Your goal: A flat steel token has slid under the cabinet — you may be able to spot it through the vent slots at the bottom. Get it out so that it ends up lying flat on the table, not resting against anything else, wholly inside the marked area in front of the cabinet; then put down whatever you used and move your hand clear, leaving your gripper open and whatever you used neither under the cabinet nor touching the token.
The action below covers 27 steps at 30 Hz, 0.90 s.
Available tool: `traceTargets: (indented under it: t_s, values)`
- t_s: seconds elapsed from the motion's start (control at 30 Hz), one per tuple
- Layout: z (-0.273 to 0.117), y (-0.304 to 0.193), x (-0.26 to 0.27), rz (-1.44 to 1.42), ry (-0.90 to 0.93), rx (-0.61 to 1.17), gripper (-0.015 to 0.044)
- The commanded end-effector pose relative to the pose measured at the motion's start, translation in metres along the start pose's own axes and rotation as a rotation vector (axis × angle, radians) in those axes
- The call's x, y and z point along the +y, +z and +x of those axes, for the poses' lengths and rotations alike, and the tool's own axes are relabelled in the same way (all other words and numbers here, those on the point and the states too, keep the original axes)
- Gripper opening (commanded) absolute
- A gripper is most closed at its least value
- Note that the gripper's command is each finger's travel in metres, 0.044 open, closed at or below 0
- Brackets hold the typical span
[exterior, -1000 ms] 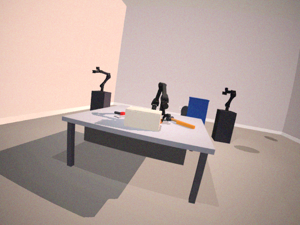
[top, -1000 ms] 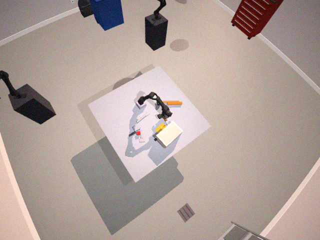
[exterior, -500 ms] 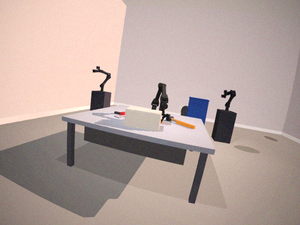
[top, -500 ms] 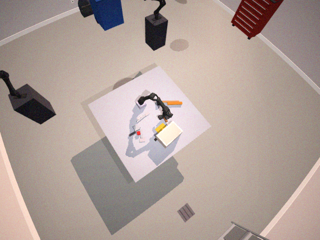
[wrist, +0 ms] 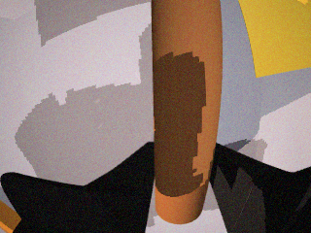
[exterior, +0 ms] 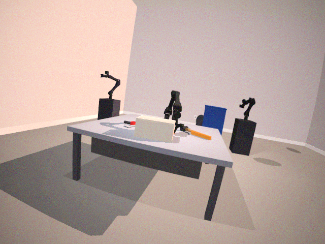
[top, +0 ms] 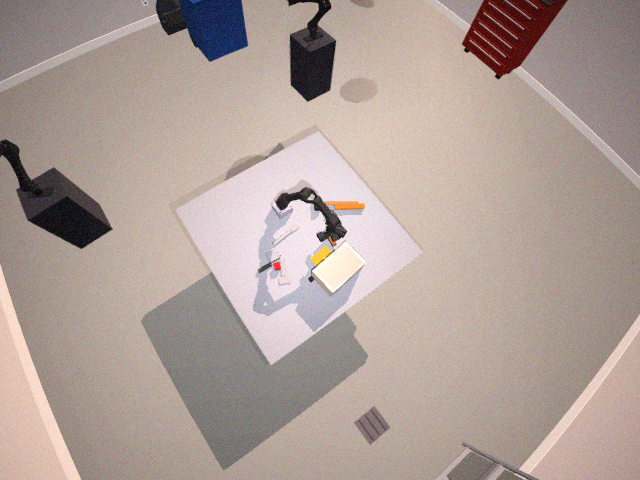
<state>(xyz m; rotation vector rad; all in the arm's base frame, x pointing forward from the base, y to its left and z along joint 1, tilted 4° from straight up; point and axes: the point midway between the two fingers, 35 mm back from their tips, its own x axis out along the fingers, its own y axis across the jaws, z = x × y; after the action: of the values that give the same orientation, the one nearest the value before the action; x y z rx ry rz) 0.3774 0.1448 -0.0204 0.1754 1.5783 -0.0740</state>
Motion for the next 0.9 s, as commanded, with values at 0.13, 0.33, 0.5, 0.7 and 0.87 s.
traceTargets:
  t_s: [0.13,0.33,0.5,0.7,0.87]
  values:
    - [0.0,0.01,-0.001,-0.002,0.001,-0.003,0.0]
    - [0.0,0.013,-0.003,-0.002,0.001,-0.003,0.0]
    - [0.001,0.013,-0.009,-0.002,0.001,-0.003,0.0]
    - [0.002,0.013,-0.017,-0.002,0.0,-0.003,0.0]
    - [0.003,0.013,-0.022,-0.002,-0.001,-0.003,0.0]
